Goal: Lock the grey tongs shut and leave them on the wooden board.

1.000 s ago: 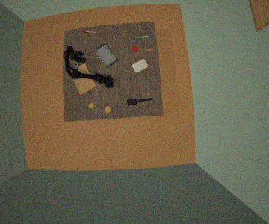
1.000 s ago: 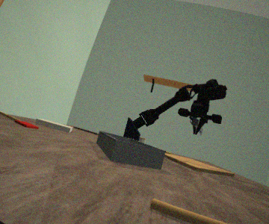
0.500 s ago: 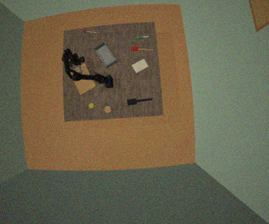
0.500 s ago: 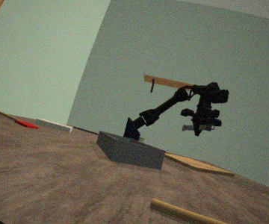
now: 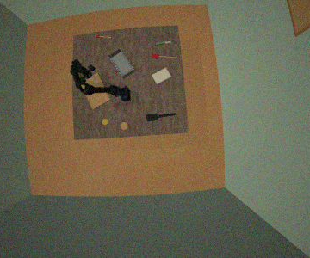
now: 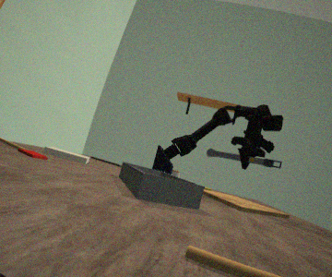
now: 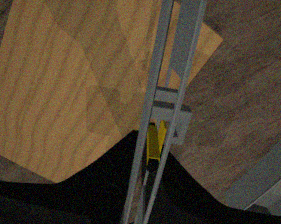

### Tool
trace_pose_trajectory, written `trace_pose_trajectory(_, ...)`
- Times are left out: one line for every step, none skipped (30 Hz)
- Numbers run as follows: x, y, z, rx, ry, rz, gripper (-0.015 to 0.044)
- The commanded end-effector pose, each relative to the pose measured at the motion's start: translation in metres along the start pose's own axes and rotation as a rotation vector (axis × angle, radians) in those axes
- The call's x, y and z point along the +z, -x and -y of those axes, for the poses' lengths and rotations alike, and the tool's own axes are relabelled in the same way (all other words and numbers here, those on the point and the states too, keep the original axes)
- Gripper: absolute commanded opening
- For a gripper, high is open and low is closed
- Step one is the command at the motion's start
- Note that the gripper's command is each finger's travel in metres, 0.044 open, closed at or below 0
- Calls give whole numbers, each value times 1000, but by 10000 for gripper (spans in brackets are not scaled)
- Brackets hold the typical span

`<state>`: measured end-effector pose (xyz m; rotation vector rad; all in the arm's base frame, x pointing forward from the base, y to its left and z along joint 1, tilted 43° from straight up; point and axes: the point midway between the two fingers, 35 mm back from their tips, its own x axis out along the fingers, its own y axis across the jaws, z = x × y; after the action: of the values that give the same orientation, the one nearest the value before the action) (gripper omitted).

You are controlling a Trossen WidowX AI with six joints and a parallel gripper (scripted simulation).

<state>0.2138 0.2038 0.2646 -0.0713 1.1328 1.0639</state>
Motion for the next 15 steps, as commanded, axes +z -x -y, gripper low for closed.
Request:
trace_pose_trajectory(-3, 2, -8, -7, 159, 7, -150)
trace_pose_trajectory(-4, 2, -9, -7, 201, 7, -150)
trace_pose_trajectory(-5, 2, -11, -7, 242, 7, -150)
trace_pose_trajectory(-6, 3, -13, -7, 283, 8, -150)
trace_pose_trajectory(-6, 3, -15, -7, 325, 8, -150)
trace_pose_trajectory(-7, 3, -17, -8, 366, 8, -150)
trace_pose_trajectory(-8, 3, -18, -8, 408, 9, -150)
trace_pose_trajectory(-9, 3, -20, -8, 449, 9, -150)
trace_pose_trajectory(-9, 3, -22, -8, 490, 9, -150)
trace_pose_trajectory(-10, 3, -24, -8, 531, 10, -150)
trace_pose_trajectory(-11, 3, -25, -8, 573, 10, -150)
trace_pose_trajectory(-12, 4, -27, -8, 614, 11, -150)
trace_pose_trajectory(-13, 4, -29, -8, 655, 11, -150)
trace_pose_trajectory(-13, 4, -30, -9, 696, 12, -150)
trace_pose_trajectory(-14, 4, -32, -9, 738, 12, -150)
